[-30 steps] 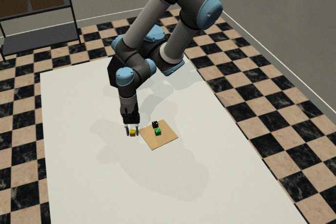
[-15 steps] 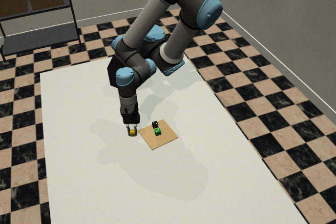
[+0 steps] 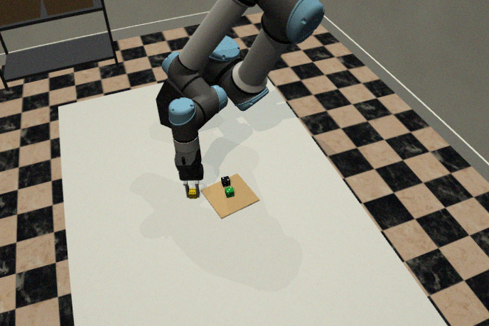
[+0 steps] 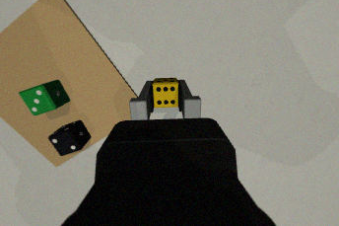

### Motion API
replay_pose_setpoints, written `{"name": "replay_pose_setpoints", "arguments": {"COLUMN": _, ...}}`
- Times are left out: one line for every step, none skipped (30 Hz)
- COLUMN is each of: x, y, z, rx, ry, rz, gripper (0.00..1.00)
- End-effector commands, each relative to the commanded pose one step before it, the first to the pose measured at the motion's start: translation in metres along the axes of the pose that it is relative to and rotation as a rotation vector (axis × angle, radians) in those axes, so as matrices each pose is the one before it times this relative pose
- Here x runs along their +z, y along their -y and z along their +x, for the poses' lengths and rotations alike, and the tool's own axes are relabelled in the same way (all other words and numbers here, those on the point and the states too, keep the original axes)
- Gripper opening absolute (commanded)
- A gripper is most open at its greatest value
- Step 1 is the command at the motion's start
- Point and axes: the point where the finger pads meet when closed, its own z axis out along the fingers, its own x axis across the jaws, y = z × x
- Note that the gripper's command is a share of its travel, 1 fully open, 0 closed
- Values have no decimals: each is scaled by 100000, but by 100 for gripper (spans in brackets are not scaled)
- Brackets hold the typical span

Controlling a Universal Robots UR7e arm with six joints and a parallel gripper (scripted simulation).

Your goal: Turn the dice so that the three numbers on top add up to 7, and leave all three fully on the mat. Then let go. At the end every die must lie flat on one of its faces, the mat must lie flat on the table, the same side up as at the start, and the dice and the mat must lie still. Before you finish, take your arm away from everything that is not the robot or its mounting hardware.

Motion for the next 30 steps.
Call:
{"name": "replay_pose_setpoints", "arguments": {"x": -23, "y": 29, "z": 16, "rx": -26, "ry": -50, "rz": 78, "gripper": 49}}
{"name": "replay_pose_setpoints", "arguments": {"x": 0, "y": 0, "z": 0, "rx": 0, "ry": 0, "rz": 0, "gripper": 49}}
{"name": "replay_pose_setpoints", "arguments": {"x": 0, "y": 0, "z": 0, "rx": 0, "ry": 0, "rz": 0, "gripper": 49}}
{"name": "replay_pose_setpoints", "arguments": {"x": 0, "y": 0, "z": 0, "rx": 0, "ry": 0, "rz": 0, "gripper": 49}}
{"name": "replay_pose_setpoints", "arguments": {"x": 0, "y": 0, "z": 0, "rx": 0, "ry": 0, "rz": 0, "gripper": 49}}
{"name": "replay_pose_setpoints", "arguments": {"x": 0, "y": 0, "z": 0, "rx": 0, "ry": 0, "rz": 0, "gripper": 49}}
{"name": "replay_pose_setpoints", "arguments": {"x": 0, "y": 0, "z": 0, "rx": 0, "ry": 0, "rz": 0, "gripper": 49}}
{"name": "replay_pose_setpoints", "arguments": {"x": 0, "y": 0, "z": 0, "rx": 0, "ry": 0, "rz": 0, "gripper": 49}}
{"name": "replay_pose_setpoints", "arguments": {"x": 0, "y": 0, "z": 0, "rx": 0, "ry": 0, "rz": 0, "gripper": 49}}
{"name": "replay_pose_setpoints", "arguments": {"x": 0, "y": 0, "z": 0, "rx": 0, "ry": 0, "rz": 0, "gripper": 49}}
{"name": "replay_pose_setpoints", "arguments": {"x": 0, "y": 0, "z": 0, "rx": 0, "ry": 0, "rz": 0, "gripper": 49}}
{"name": "replay_pose_setpoints", "arguments": {"x": 0, "y": 0, "z": 0, "rx": 0, "ry": 0, "rz": 0, "gripper": 49}}
{"name": "replay_pose_setpoints", "arguments": {"x": 0, "y": 0, "z": 0, "rx": 0, "ry": 0, "rz": 0, "gripper": 49}}
{"name": "replay_pose_setpoints", "arguments": {"x": 0, "y": 0, "z": 0, "rx": 0, "ry": 0, "rz": 0, "gripper": 49}}
{"name": "replay_pose_setpoints", "arguments": {"x": 0, "y": 0, "z": 0, "rx": 0, "ry": 0, "rz": 0, "gripper": 49}}
{"name": "replay_pose_setpoints", "arguments": {"x": 0, "y": 0, "z": 0, "rx": 0, "ry": 0, "rz": 0, "gripper": 49}}
{"name": "replay_pose_setpoints", "arguments": {"x": -3, "y": 0, "z": 0, "rx": 0, "ry": 0, "rz": 0, "gripper": 49}}
{"name": "replay_pose_setpoints", "arguments": {"x": -8, "y": 0, "z": 0, "rx": 0, "ry": 0, "rz": 0, "gripper": 49}}
{"name": "replay_pose_setpoints", "arguments": {"x": -15, "y": 0, "z": 0, "rx": 0, "ry": 0, "rz": 0, "gripper": 49}}
{"name": "replay_pose_setpoints", "arguments": {"x": -24, "y": 0, "z": 0, "rx": 0, "ry": 0, "rz": 0, "gripper": 49}}
{"name": "replay_pose_setpoints", "arguments": {"x": -35, "y": 0, "z": 0, "rx": 0, "ry": 0, "rz": 0, "gripper": 49}}
{"name": "replay_pose_setpoints", "arguments": {"x": -47, "y": 0, "z": 0, "rx": 0, "ry": 0, "rz": 0, "gripper": 49}}
{"name": "replay_pose_setpoints", "arguments": {"x": -60, "y": 0, "z": 0, "rx": 0, "ry": 0, "rz": 0, "gripper": 49}}
{"name": "replay_pose_setpoints", "arguments": {"x": -74, "y": 0, "z": 0, "rx": 0, "ry": 0, "rz": 0, "gripper": 49}}
{"name": "replay_pose_setpoints", "arguments": {"x": 0, "y": 0, "z": 0, "rx": 0, "ry": 0, "rz": 0, "gripper": 49}}
{"name": "replay_pose_setpoints", "arguments": {"x": 0, "y": 0, "z": 0, "rx": 0, "ry": 0, "rz": 0, "gripper": 49}}
{"name": "replay_pose_setpoints", "arguments": {"x": -89, "y": 0, "z": 0, "rx": 0, "ry": 0, "rz": 0, "gripper": 49}}
{"name": "replay_pose_setpoints", "arguments": {"x": -104, "y": -1, "z": -1, "rx": 0, "ry": 0, "rz": 0, "gripper": 49}}
{"name": "replay_pose_setpoints", "arguments": {"x": -120, "y": 0, "z": 0, "rx": 0, "ry": 0, "rz": 0, "gripper": 49}}
{"name": "replay_pose_setpoints", "arguments": {"x": -136, "y": 1, "z": 1, "rx": 0, "ry": 0, "rz": 0, "gripper": 49}}
